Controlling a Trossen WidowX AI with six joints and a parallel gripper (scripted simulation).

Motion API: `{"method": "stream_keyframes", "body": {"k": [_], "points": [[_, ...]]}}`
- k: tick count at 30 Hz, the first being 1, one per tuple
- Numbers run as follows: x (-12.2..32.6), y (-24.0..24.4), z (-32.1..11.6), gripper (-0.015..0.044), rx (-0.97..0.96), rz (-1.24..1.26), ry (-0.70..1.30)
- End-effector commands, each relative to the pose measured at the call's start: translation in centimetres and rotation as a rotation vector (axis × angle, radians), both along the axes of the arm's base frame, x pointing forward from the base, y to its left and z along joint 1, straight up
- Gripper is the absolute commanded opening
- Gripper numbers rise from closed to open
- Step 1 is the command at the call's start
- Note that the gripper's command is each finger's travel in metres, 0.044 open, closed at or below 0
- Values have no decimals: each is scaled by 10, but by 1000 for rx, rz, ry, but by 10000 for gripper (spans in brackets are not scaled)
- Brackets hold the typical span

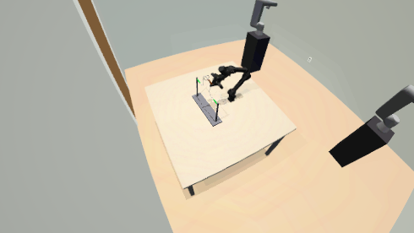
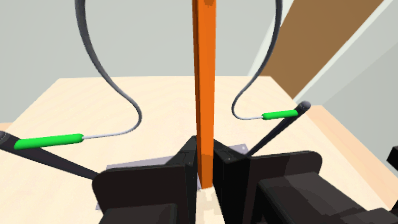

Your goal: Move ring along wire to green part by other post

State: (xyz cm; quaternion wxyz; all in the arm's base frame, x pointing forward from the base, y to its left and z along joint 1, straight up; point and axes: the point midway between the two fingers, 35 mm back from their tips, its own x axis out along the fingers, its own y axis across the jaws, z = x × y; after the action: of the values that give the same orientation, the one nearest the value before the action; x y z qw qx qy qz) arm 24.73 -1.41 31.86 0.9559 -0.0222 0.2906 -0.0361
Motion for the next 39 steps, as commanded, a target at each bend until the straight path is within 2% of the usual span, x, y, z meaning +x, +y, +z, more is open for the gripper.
{"method": "stream_keyframes", "body": {"k": [1, 39], "points": [[0, -2, 1, -150, -71, 1, -9], [1, -23, 8, -150, -631, -2, -45]]}}
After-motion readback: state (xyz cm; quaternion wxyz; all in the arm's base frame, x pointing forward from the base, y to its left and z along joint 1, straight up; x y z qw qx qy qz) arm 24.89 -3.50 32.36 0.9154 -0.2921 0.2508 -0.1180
